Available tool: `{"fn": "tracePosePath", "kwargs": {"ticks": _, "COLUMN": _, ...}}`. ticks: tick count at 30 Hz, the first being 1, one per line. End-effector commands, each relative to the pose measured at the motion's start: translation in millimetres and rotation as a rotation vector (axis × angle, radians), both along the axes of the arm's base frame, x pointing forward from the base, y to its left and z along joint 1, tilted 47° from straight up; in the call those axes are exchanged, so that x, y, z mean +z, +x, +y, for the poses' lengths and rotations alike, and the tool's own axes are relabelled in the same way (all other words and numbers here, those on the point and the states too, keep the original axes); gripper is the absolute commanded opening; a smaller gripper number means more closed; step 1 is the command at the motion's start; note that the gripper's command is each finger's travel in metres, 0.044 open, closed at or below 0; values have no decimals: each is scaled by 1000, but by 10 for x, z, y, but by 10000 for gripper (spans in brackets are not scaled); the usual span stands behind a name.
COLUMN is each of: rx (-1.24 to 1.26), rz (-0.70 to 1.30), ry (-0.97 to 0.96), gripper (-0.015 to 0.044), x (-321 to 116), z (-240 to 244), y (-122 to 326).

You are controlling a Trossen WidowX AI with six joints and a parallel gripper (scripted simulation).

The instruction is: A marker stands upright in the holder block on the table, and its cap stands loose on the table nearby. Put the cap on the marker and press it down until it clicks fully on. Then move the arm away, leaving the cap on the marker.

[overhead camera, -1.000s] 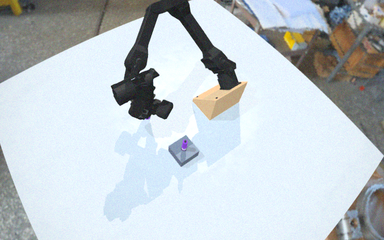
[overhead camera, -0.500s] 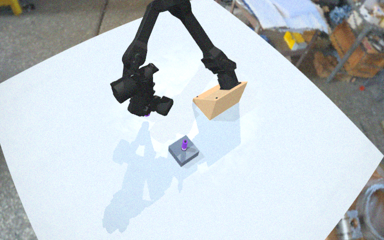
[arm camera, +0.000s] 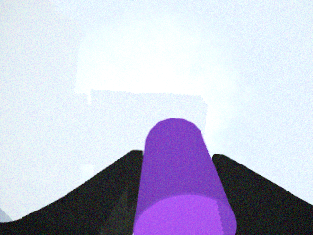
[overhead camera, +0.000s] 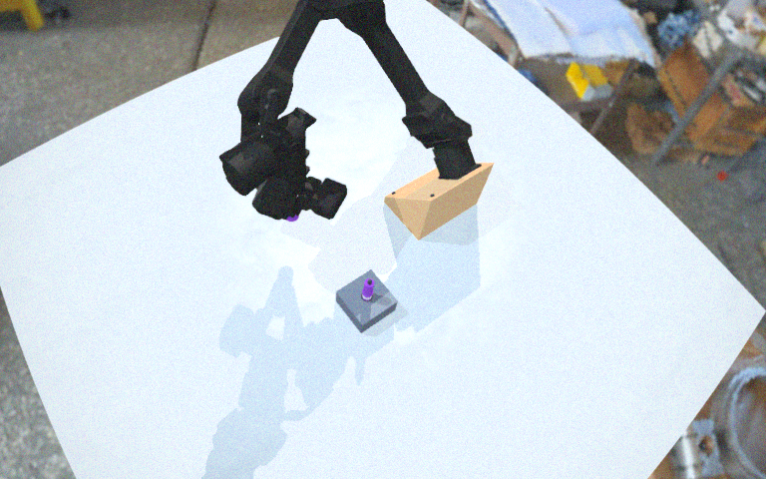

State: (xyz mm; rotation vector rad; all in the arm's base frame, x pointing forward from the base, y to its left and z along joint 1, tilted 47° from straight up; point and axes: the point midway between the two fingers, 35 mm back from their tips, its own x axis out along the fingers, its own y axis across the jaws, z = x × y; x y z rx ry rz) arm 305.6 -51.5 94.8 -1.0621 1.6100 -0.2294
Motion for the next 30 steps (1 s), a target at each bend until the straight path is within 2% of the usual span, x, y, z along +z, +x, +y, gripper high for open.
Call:
{"fn": "tracePosePath", "kwargs": {"ticks": 1, "rx": -1, "rz": 2, "ry": 5, "gripper": 0, "x": -17, "z": 55, "y": 0}}
{"fn": "tracePosePath", "kwargs": {"ticks": 30, "rx": 12, "rz": 8, "ry": 41, "gripper": 0, "x": -621, "z": 1156, "y": -17}}
